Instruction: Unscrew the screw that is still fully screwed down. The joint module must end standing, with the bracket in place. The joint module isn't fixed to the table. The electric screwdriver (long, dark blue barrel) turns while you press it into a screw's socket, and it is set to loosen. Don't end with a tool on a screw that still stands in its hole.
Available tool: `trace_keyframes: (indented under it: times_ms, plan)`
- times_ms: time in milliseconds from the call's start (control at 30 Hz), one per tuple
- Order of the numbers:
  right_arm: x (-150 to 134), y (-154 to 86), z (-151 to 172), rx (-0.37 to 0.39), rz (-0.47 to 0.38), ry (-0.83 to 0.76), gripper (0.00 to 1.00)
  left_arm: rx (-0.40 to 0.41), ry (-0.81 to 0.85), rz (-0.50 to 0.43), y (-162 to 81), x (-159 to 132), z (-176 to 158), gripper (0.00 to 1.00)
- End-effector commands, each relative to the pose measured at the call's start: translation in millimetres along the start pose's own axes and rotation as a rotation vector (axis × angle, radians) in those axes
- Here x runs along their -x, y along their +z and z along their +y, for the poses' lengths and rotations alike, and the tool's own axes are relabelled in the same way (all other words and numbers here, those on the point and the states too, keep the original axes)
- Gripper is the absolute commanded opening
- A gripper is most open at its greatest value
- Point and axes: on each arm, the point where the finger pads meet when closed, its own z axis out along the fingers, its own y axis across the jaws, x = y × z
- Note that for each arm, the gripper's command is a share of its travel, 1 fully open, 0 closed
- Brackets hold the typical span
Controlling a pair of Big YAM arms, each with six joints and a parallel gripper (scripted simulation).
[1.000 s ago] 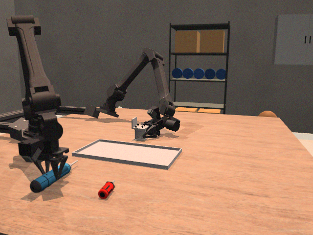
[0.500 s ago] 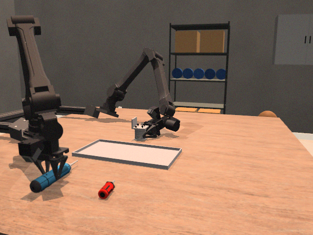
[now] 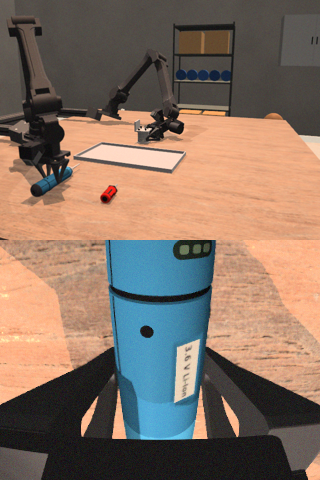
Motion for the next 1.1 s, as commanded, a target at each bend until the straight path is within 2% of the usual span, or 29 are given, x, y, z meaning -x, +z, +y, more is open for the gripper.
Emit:
trace_keyframes:
  times_ms: [0, 1067]
  plan:
    - [8.9, -8.4, 7.0, 0.021, -0.019, 0.002, 0.44, 0.011, 0.017, -0.001, -3.1, 4.4, 7.8, 0.59]
    - [8.9, -8.4, 7.0, 0.021, -0.019, 0.002, 0.42, 0.011, 0.017, -0.001, -3.1, 4.4, 7.8, 0.59]
